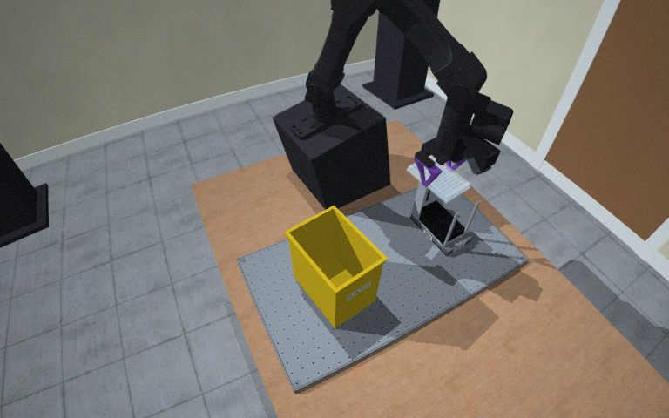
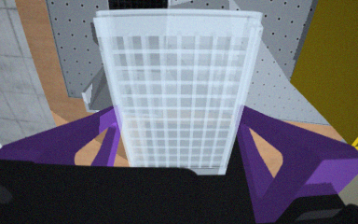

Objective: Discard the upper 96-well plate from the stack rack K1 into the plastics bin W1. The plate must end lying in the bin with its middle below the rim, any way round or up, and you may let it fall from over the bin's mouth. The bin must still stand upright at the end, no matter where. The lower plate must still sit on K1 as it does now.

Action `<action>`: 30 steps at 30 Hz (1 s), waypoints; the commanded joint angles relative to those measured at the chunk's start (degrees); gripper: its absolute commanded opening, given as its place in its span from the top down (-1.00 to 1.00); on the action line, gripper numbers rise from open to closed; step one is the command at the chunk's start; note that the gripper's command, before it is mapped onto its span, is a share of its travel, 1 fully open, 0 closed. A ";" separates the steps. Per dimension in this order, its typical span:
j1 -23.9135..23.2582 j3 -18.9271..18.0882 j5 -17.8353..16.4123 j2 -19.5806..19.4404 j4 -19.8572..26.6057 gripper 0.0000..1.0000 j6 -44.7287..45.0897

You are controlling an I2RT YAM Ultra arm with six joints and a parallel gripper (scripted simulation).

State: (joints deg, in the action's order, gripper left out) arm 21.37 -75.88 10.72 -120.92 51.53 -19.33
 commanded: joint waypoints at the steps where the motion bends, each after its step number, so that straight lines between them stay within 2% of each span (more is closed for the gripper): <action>1: -0.95 0.35 0.49 2.27 -0.98 1.00 2.53; 18: -8.57 3.79 0.97 6.25 -1.96 1.00 10.29; 30: -13.92 4.95 1.18 8.24 -2.23 1.00 15.75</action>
State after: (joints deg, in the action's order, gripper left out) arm 8.25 -70.74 11.68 -114.32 49.80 -5.67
